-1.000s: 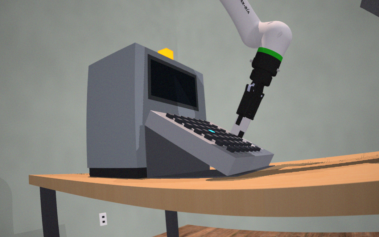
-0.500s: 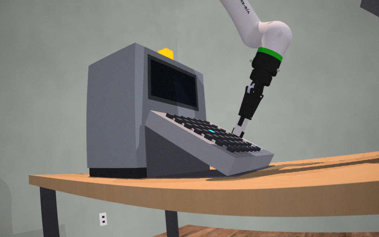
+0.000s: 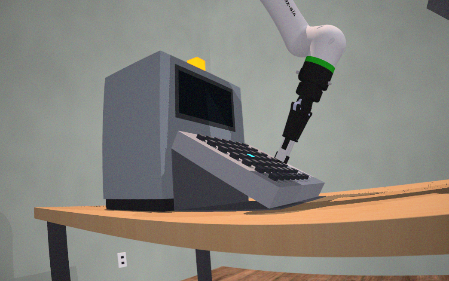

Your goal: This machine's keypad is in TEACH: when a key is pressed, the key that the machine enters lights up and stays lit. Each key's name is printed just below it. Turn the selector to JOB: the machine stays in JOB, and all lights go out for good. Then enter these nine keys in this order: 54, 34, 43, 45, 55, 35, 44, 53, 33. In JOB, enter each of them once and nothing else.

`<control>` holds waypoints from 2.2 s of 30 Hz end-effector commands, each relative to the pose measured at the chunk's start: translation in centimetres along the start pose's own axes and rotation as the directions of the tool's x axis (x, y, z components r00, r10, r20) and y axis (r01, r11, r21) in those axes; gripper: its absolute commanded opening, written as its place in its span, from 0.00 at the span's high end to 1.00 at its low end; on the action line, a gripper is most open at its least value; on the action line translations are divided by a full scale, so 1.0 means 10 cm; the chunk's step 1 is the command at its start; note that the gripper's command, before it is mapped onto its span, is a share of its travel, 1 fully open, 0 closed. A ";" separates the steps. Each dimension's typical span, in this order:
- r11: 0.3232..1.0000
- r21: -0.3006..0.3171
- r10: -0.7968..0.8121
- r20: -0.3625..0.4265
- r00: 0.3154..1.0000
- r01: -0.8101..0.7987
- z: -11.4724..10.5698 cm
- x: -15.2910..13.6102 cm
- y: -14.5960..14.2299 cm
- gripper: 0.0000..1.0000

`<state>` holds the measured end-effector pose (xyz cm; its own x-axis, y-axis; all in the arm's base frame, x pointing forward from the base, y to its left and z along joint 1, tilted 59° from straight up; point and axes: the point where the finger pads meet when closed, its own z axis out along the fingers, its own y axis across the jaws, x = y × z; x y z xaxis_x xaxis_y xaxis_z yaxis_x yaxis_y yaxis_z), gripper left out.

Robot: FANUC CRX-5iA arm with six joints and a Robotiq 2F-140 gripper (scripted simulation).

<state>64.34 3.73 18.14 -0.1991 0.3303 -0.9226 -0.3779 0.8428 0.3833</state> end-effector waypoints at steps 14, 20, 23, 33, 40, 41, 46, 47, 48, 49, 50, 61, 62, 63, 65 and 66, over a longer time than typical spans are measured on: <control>1.000 0.000 0.010 0.000 1.000 -0.010 0.00 0.00 0.00 1.00; 0.999 0.000 0.039 0.000 0.999 -0.039 0.00 0.00 0.00 1.00; 0.998 0.000 0.069 0.000 0.998 -0.069 0.00 0.00 0.00 1.00; 0.980 0.000 0.197 0.000 0.980 -0.197 0.00 0.00 0.00 1.00; 0.932 0.000 0.361 0.000 0.932 -0.361 0.00 0.00 0.00 1.00; 0.922 0.000 0.387 0.000 0.922 -0.387 0.00 0.00 0.00 1.00; 0.853 0.000 0.522 0.000 0.853 -0.522 0.00 0.00 0.00 1.00; 0.836 0.000 0.549 0.000 0.836 -0.549 0.00 0.00 0.00 1.00; 0.836 0.000 0.549 0.000 0.836 -0.549 0.00 0.00 0.00 1.00; 0.836 0.000 0.549 0.000 0.836 -0.549 0.00 0.00 0.00 1.00; 0.817 0.000 0.576 0.000 0.817 -0.576 0.00 0.00 0.00 1.00; 0.554 0.000 0.833 0.000 0.554 -0.833 0.00 0.00 0.00 1.00; 0.526 0.000 0.850 0.000 0.526 -0.850 0.00 0.00 0.00 1.00; 0.498 0.000 0.867 0.000 0.498 -0.867 0.00 0.00 0.00 1.00; 0.470 0.000 0.883 0.000 0.470 -0.883 0.00 0.00 0.00 1.00; 0.470 0.000 0.883 0.000 0.470 -0.883 0.00 0.00 0.00 1.00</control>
<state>64.33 3.74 18.14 -0.4261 0.8897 -0.1642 -0.0317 0.1667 0.9855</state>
